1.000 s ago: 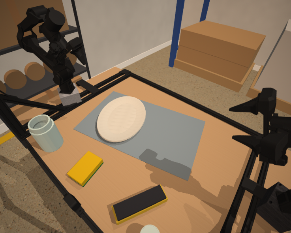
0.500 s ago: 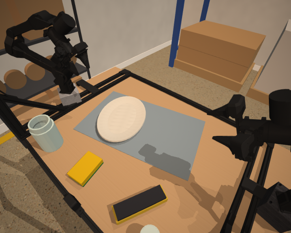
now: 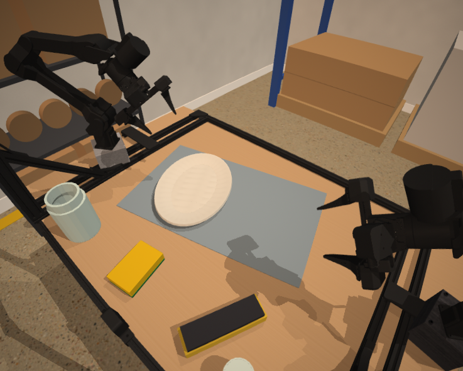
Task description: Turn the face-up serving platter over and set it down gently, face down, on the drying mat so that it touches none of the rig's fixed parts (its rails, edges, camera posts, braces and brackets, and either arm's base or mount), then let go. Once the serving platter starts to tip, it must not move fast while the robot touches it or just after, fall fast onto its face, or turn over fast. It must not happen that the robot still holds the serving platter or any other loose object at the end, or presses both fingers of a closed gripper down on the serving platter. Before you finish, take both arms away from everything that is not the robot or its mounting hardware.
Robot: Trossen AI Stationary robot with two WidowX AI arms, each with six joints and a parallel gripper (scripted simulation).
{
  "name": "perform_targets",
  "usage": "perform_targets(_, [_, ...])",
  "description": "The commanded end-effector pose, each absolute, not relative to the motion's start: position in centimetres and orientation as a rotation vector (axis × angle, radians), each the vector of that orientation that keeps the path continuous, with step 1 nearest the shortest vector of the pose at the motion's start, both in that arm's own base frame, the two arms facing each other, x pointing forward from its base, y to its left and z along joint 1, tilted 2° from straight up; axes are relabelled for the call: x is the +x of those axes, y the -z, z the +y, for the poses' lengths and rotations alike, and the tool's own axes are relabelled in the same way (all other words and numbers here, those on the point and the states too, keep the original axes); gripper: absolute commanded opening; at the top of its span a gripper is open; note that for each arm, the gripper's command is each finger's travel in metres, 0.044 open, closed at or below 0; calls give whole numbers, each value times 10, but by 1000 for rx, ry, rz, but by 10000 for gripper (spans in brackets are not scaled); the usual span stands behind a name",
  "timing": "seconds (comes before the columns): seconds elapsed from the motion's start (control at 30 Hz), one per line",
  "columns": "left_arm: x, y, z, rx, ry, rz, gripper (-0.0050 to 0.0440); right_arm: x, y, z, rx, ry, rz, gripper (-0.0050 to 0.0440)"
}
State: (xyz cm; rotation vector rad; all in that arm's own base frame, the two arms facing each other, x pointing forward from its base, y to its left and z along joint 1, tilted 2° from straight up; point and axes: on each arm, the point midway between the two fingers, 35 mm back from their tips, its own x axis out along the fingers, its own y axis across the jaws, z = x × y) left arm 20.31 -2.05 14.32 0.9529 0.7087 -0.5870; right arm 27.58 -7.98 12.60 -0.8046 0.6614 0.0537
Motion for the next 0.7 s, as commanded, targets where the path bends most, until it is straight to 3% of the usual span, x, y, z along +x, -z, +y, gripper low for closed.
perform_targets(0.0, [215, -133, -20, 874, 521, 746, 440, 276, -117, -74, -726, -43, 675, 440])
perform_targets(0.67, [275, -75, -10, -25, 13, 763, 440, 275, -75, -10, -29, 11, 763, 440])
